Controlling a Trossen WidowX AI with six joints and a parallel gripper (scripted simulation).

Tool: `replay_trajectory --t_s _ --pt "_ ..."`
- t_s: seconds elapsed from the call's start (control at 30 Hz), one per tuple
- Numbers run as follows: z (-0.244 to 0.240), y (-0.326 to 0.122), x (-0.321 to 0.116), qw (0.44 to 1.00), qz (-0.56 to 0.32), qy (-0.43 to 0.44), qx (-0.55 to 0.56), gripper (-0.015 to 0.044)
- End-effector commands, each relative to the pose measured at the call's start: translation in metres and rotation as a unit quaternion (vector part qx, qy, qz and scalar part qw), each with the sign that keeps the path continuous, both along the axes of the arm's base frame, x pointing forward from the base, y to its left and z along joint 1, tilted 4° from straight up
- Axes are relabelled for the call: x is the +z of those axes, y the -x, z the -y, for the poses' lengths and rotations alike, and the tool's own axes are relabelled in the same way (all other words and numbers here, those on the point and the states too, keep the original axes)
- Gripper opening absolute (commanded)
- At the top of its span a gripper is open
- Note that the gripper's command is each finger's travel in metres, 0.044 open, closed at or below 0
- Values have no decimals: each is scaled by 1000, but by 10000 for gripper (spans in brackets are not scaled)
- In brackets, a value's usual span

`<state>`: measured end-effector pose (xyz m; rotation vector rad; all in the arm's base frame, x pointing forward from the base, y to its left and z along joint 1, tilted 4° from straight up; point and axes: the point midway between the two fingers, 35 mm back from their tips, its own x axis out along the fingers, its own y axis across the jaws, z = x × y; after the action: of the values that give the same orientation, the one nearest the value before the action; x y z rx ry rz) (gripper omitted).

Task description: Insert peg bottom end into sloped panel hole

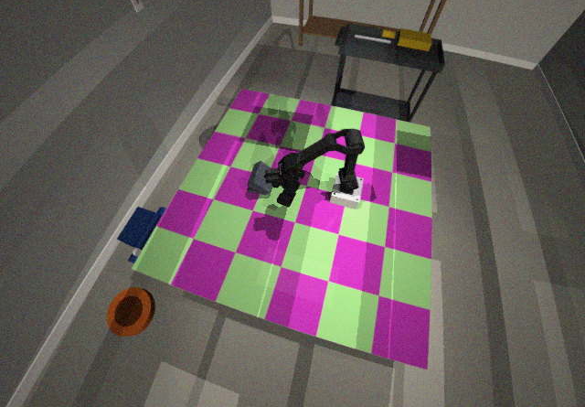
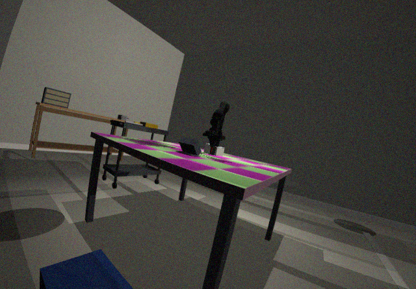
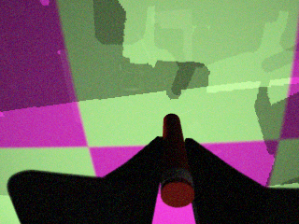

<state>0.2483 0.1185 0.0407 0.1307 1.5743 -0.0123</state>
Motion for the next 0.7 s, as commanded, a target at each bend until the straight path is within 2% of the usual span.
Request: replay_trajectory --t_s 0.0,0.17,0.67 --pt "1 -2 23 1000 9 -2 1 0" --pt "3 1 44 1000 9 -1 0 0" --pt "9 -4 44 998 41 -15 -44 0"
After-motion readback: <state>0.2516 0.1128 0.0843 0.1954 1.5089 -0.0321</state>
